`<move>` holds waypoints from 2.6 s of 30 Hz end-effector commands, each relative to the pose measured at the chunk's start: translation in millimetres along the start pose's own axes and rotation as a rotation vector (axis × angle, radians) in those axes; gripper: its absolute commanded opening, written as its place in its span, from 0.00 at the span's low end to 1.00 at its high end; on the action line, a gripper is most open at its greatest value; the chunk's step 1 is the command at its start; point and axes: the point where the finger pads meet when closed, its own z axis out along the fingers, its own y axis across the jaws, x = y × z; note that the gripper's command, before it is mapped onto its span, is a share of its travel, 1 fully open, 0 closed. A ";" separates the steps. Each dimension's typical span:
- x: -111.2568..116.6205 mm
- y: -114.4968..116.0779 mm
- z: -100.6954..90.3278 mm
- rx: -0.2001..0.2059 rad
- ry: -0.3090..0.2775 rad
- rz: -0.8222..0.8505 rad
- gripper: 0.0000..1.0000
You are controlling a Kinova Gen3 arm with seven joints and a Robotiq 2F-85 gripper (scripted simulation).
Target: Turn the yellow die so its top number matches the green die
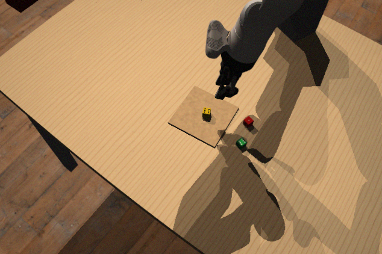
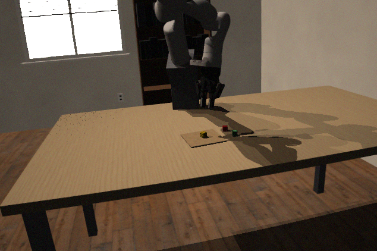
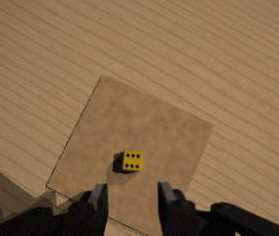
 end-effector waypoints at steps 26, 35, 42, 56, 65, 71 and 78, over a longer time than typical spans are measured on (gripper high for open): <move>39.5 0.5 -5.1 0.010 -0.211 0.049 0.35; 39.5 0.5 -5.1 0.010 -0.212 0.049 1.00; 39.5 0.5 -5.2 0.010 -0.212 0.048 1.00; 44.6 0.8 -28.9 0.006 -0.213 0.048 1.00; 49.5 1.0 -51.5 0.006 -0.213 0.048 1.00; 50.7 1.1 -56.8 0.006 -0.213 0.048 1.00; 50.7 1.1 -57.2 0.006 -0.213 0.048 1.00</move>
